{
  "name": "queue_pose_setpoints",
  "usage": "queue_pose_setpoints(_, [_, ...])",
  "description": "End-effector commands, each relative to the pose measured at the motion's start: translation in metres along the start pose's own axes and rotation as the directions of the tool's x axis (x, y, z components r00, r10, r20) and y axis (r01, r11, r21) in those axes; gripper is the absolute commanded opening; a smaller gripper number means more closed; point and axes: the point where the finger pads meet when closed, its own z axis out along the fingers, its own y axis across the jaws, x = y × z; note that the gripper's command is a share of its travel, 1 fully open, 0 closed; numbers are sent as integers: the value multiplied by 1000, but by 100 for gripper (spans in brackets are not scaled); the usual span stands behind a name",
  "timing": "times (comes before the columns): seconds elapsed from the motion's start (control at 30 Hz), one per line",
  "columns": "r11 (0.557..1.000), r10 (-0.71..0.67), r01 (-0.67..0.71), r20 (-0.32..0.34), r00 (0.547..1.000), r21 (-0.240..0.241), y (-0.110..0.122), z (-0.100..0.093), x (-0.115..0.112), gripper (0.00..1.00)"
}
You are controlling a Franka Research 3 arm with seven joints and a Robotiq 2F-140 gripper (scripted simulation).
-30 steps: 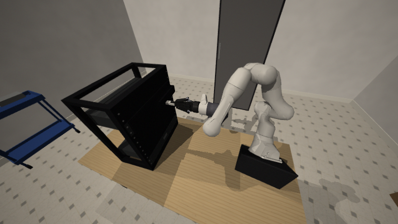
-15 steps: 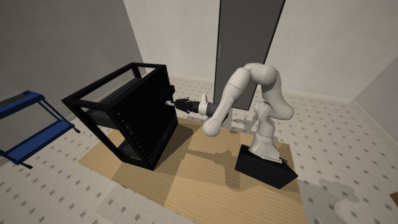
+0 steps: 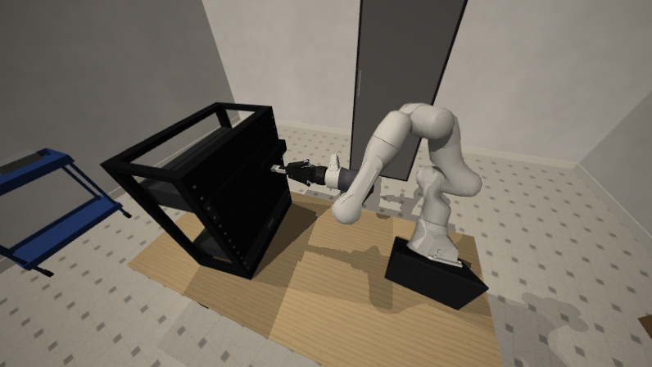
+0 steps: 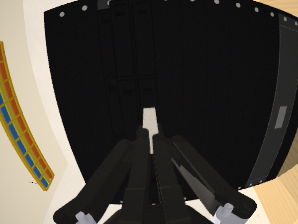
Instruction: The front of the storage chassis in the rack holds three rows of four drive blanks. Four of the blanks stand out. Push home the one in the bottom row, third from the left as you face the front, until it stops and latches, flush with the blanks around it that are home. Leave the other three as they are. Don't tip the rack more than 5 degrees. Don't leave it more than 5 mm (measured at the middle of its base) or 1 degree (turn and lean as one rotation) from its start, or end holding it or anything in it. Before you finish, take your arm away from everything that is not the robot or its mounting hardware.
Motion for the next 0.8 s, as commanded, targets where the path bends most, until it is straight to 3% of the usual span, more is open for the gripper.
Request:
queue_pose_setpoints(0.0, [1000, 2, -2, 2, 1000, -2, 1, 0, -2, 0])
queue_pose_setpoints(0.77, [1000, 2, -2, 2, 1000, -2, 1, 3, -2, 0])
